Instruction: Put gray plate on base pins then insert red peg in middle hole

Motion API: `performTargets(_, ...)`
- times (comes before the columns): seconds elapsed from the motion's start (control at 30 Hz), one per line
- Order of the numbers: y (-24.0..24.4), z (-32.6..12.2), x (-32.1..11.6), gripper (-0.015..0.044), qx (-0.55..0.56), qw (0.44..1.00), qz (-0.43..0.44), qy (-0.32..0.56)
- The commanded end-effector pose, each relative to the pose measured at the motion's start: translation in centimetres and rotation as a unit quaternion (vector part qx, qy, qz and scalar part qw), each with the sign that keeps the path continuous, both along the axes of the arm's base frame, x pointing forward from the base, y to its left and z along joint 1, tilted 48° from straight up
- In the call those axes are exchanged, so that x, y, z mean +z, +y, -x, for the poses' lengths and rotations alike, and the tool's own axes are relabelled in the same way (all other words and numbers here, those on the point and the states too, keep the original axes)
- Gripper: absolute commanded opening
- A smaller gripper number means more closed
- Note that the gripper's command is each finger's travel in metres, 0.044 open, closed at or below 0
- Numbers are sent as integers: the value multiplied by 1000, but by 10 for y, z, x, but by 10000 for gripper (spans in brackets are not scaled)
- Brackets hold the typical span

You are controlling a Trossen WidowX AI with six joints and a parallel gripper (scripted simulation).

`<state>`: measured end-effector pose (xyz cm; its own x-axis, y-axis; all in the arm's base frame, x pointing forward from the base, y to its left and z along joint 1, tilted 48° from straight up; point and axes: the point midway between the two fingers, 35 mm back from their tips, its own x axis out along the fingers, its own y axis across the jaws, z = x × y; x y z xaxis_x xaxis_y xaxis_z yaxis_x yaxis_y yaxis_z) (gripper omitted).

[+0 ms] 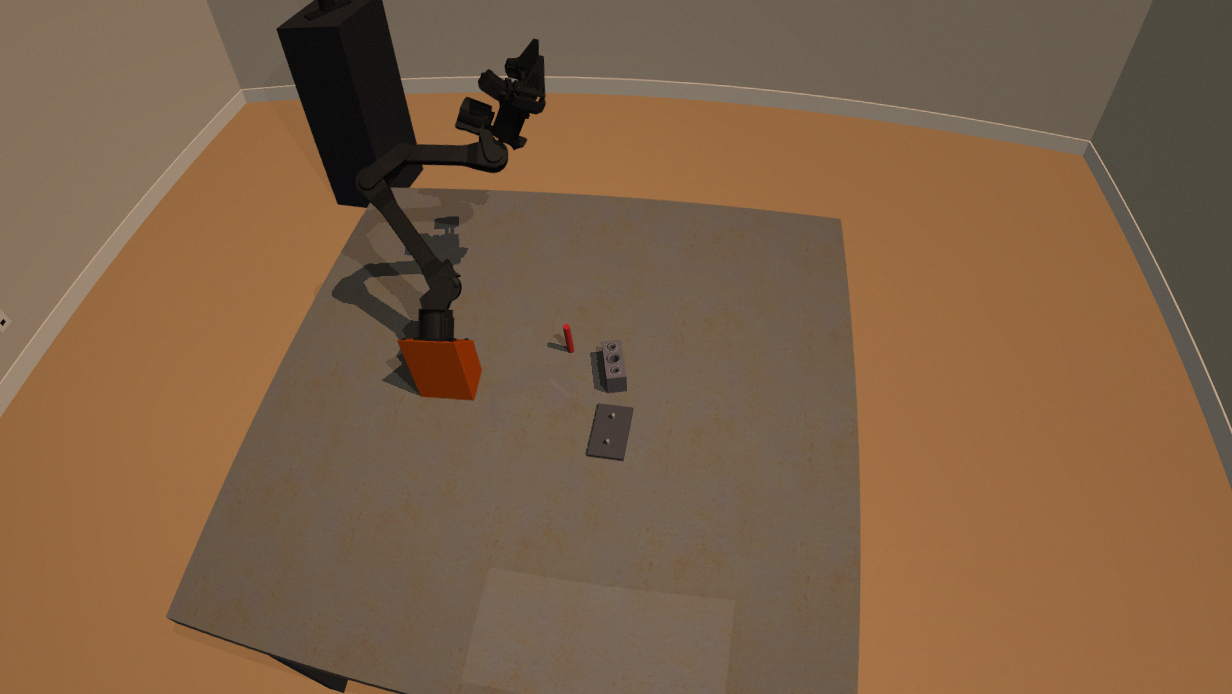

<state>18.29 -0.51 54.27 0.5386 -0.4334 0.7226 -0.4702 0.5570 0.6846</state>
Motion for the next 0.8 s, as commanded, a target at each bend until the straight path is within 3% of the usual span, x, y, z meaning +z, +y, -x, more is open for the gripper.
performTargets(0.0, 0, 0, 0, 426, 0, 1000, 0, 0)
performTargets(0.37, 42, -82, -26, 440, 15, 987, 117, 107)
performTargets(0.77, 92, -198, -115, 440, 121, 915, 233, 307)
